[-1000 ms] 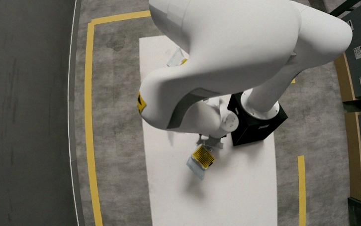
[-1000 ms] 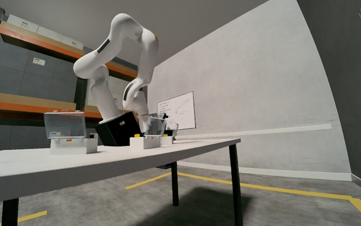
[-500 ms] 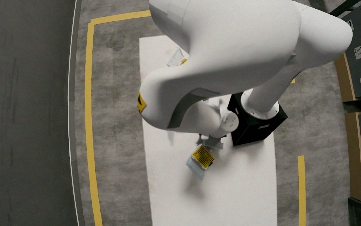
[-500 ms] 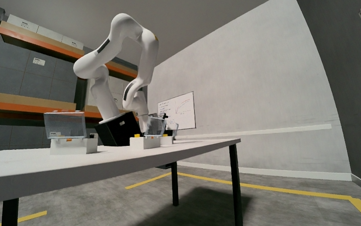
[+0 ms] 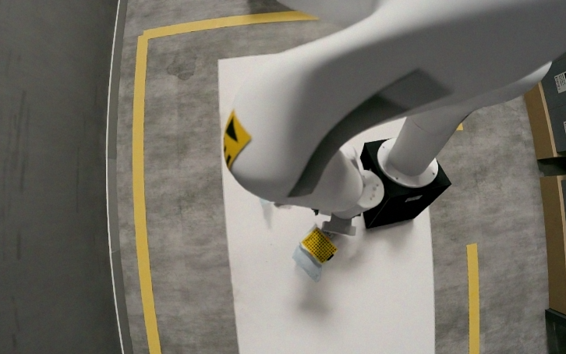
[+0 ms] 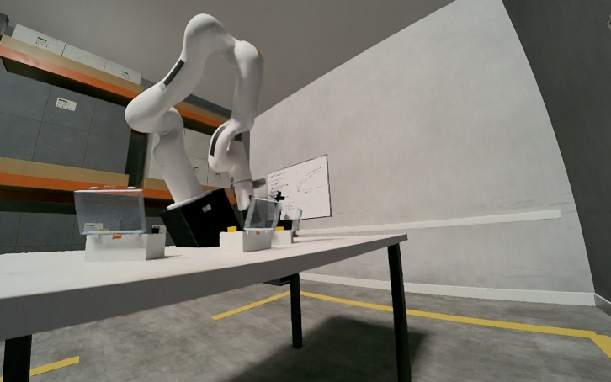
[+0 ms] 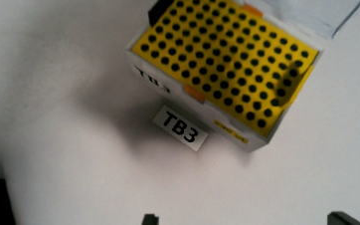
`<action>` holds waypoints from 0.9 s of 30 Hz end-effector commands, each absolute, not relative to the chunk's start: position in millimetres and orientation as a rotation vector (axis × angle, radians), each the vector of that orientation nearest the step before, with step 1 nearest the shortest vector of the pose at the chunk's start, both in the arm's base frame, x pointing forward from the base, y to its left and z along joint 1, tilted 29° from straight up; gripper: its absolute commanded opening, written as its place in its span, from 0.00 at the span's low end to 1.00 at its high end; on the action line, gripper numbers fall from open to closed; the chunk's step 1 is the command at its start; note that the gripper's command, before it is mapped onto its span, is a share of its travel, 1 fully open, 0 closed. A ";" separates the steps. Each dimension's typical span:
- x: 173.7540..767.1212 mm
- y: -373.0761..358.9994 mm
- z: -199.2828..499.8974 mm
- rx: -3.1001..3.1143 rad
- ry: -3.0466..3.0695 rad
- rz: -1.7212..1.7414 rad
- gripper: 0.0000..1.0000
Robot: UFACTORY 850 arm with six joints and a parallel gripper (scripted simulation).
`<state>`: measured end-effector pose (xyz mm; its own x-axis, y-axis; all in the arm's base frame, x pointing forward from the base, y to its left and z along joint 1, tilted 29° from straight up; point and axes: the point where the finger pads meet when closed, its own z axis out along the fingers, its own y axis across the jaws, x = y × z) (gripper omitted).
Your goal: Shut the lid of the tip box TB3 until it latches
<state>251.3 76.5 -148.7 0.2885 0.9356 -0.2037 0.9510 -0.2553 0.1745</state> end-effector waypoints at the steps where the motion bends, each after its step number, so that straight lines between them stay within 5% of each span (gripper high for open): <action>1: 251.1 89.3 -125.5 2.296 1.728 -0.085 1.00; 24: 249.0 121.7 -66.4 2.296 1.728 -0.085 1.00; 25: 249.0 121.7 -66.4 2.296 1.728 -0.085 0.00; 27: 249.0 121.7 -66.4 2.296 1.728 -0.085 0.00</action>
<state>248.4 121.0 -67.2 0.2887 0.9355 -0.2039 0.9509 -0.2555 0.1744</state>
